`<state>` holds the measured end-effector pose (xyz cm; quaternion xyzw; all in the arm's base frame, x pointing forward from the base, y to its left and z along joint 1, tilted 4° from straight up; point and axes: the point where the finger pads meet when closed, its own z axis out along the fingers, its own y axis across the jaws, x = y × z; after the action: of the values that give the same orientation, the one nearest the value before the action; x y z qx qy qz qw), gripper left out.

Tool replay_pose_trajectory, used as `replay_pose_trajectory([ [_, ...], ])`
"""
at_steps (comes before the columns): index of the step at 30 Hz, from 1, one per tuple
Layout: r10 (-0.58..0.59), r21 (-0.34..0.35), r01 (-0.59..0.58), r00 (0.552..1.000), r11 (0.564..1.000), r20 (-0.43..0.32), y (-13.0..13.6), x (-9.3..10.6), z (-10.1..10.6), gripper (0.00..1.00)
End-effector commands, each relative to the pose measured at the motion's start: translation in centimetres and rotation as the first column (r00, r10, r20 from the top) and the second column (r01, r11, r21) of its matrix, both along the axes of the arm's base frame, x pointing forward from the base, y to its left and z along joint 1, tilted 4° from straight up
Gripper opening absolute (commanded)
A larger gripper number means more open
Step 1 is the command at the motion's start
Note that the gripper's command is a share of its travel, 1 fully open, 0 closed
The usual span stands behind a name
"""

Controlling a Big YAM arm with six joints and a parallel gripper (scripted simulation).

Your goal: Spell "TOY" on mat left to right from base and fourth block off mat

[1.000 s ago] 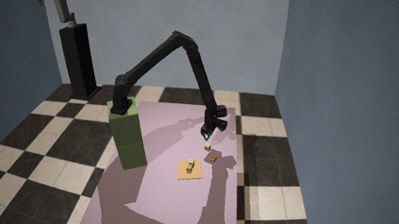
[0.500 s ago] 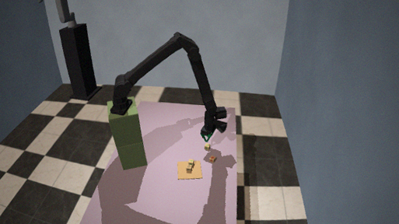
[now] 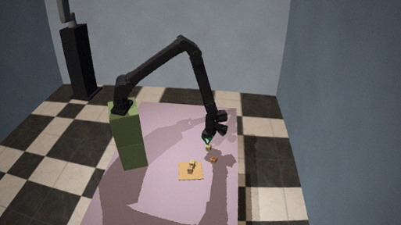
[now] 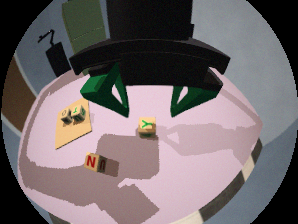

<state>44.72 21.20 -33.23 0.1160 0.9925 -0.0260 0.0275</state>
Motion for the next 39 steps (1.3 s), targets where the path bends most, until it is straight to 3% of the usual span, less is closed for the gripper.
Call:
replay_pose_trajectory([
  [1, -0.005, 0.007, 0.005, 1.0, 1.0, 0.021, -0.4, 1.5, -0.9, 0.64],
  [17, -0.006, 0.006, 0.006, 1.0, 1.0, 0.019, -0.5, 1.4, -2.2, 0.64],
  [39, -0.006, 0.006, 0.006, 1.0, 1.0, 0.02, -0.5, 1.5, -2.3, 0.64],
])
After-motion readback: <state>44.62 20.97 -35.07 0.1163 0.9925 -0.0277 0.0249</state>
